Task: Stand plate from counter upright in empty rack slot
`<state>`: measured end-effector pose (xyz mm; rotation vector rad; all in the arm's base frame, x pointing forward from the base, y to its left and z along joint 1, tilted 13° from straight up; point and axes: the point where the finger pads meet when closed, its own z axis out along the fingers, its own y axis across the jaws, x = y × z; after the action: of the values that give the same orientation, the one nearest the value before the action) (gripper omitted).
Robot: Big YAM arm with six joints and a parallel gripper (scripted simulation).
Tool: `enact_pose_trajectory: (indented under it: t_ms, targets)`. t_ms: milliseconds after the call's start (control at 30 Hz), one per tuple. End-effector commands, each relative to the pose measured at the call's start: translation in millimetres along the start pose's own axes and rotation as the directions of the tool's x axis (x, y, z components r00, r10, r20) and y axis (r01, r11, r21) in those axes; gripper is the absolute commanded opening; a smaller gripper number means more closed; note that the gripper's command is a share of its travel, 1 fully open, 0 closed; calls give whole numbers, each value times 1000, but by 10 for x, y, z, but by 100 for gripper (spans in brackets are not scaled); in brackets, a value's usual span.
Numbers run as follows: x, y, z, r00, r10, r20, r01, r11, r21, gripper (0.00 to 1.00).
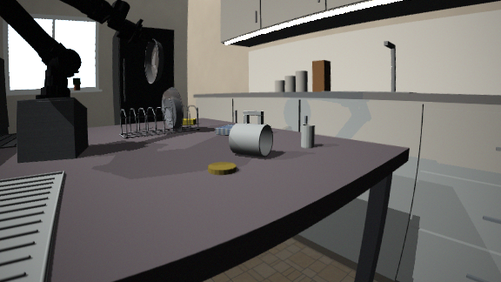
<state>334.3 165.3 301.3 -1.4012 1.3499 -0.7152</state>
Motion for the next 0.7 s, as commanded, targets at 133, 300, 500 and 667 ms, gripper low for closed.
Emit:
enact_pose_trajectory:
  t_ms: [133, 300, 500, 667]
  targets:
    - [-60, 15, 36, 1000, 11, 12, -11, 1000, 11, 0]
    - [-71, 53, 55, 1000, 13, 14, -13, 1000, 12, 0]
    - [-81, 112, 82, 1000, 14, 15, -14, 1000, 12, 0]
    - [-62, 204, 100, 1000, 10, 12, -10, 1000, 2, 0]
